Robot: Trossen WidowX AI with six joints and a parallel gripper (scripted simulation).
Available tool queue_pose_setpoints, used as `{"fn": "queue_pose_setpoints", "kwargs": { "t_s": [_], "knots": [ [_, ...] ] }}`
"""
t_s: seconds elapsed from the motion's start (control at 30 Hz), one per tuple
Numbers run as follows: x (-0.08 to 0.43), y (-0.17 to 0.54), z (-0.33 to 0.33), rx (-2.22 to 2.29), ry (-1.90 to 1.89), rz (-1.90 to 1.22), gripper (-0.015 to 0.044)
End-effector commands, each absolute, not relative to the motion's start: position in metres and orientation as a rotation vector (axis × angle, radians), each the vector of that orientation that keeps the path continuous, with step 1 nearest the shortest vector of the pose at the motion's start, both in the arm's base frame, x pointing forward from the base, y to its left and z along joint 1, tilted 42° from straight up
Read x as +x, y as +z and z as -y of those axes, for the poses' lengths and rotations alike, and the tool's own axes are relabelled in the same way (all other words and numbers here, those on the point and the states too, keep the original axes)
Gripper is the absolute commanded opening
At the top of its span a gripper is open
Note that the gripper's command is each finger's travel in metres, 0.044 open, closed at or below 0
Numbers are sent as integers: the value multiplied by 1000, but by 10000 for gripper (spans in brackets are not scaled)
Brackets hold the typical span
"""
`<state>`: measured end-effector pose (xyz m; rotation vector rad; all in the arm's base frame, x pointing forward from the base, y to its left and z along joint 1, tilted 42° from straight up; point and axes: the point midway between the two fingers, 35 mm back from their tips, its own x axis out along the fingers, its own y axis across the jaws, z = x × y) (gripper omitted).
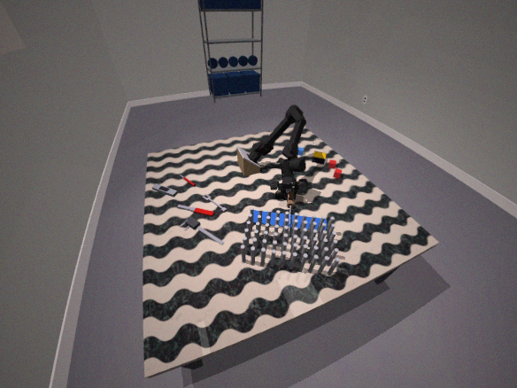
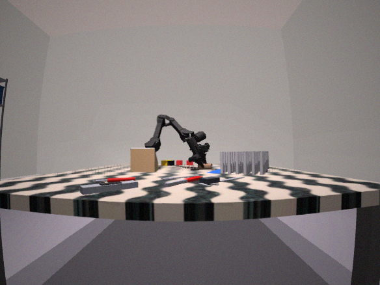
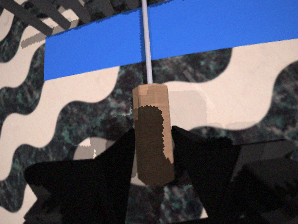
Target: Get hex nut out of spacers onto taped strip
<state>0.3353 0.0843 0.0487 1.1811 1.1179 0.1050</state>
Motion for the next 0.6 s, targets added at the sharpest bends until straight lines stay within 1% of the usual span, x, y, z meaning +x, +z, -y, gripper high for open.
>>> {"fn": "queue_pose_setpoints", "kwargs": {
  "t_s": [0.0,0.57],
  "knots": [
    [332,50,-85,1184,100,-1117,0],
    [324,53,-88,1184,99,-1117,0]
  ]
}}
